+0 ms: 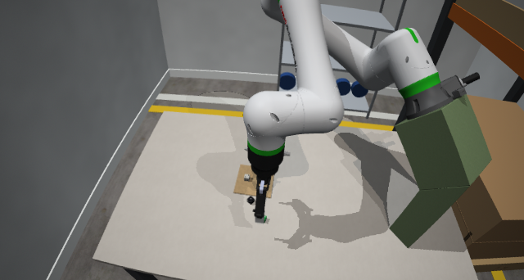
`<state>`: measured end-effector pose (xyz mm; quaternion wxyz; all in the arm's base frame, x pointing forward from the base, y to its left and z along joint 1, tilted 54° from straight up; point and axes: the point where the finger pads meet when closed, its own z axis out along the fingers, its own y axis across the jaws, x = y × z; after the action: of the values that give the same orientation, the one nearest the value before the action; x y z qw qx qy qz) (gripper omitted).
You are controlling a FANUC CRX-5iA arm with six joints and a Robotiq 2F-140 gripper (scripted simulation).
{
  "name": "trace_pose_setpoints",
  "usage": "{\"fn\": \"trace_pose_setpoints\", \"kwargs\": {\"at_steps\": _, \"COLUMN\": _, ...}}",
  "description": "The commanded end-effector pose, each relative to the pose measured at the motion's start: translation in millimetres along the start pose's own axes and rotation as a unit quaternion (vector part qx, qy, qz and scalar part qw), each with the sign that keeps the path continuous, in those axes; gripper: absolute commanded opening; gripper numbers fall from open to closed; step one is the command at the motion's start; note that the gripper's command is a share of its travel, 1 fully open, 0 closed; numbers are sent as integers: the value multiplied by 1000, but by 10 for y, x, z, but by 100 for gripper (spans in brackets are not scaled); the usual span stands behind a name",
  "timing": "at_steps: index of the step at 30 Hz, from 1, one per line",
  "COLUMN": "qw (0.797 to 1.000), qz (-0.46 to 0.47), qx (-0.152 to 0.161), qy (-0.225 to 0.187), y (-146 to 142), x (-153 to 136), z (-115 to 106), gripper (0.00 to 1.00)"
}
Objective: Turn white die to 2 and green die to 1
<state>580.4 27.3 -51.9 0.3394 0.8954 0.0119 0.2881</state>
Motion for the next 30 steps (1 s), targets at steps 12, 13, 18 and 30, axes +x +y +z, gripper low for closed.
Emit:
{"fn": "trace_pose_setpoints", "kwargs": {"at_steps": 12, "qw": 992, "qz": 123, "qx": 0, "qy": 10, "y": -104, "x": -77, "z": 6, "gripper": 100}}
{"fn": "trace_pose_setpoints", "kwargs": {"at_steps": 13, "qw": 992, "qz": 123, "qx": 0, "qy": 10, "y": -104, "x": -77, "z": 6, "gripper": 100}}
{"fn": "trace_pose_setpoints", "kwargs": {"at_steps": 18, "qw": 992, "qz": 123, "qx": 0, "qy": 10, "y": -104, "x": -77, "z": 6, "gripper": 21}}
{"fn": "trace_pose_setpoints", "kwargs": {"at_steps": 30, "qw": 992, "qz": 123, "qx": 0, "qy": 10, "y": -104, "x": -77, "z": 6, "gripper": 21}}
